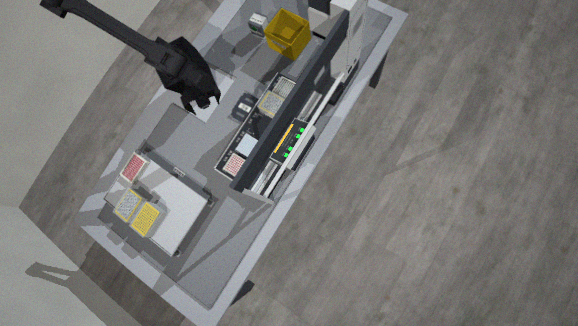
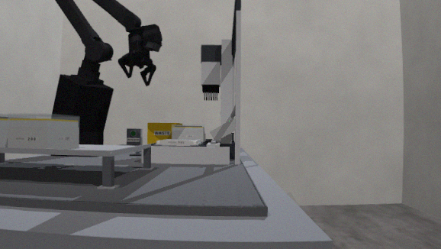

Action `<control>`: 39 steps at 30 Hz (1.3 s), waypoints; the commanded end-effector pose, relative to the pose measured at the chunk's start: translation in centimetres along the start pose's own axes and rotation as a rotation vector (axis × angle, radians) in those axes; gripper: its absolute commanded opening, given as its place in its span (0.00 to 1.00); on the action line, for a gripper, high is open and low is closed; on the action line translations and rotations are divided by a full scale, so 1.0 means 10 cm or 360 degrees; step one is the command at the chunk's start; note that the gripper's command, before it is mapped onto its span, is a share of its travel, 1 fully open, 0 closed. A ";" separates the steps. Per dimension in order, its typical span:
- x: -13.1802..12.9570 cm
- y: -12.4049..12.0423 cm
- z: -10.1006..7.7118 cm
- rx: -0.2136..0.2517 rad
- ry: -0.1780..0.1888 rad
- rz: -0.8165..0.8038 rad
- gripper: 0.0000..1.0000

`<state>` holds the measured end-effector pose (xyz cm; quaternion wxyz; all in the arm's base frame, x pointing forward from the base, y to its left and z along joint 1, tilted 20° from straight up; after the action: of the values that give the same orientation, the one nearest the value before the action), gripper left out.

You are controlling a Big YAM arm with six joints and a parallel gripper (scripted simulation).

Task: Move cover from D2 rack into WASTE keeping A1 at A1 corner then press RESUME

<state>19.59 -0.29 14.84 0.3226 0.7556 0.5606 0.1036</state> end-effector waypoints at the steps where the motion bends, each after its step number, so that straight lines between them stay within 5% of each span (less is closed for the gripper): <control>1: 0.16 0.18 -0.17 -0.0005 0.0060 -0.0018 1.00; 16: 0.66 0.04 -0.35 0.0171 0.0250 -0.0354 1.00; 34: 0.55 0.19 -0.27 0.0353 0.0427 -0.0738 1.00; 39: 0.54 -0.05 -0.03 0.0395 0.0414 -0.0756 1.00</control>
<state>20.29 5.01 14.62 0.1689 0.6285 0.7572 0.0557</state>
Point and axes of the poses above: the point where the finger pads meet when closed, its own z axis out along the fingers, its own x axis across the jaws, y = z × x, the point moved 9 cm from there along -z, back along the fingers, and after that the axes turned 1 degree about -z, right-handed, at the moved point
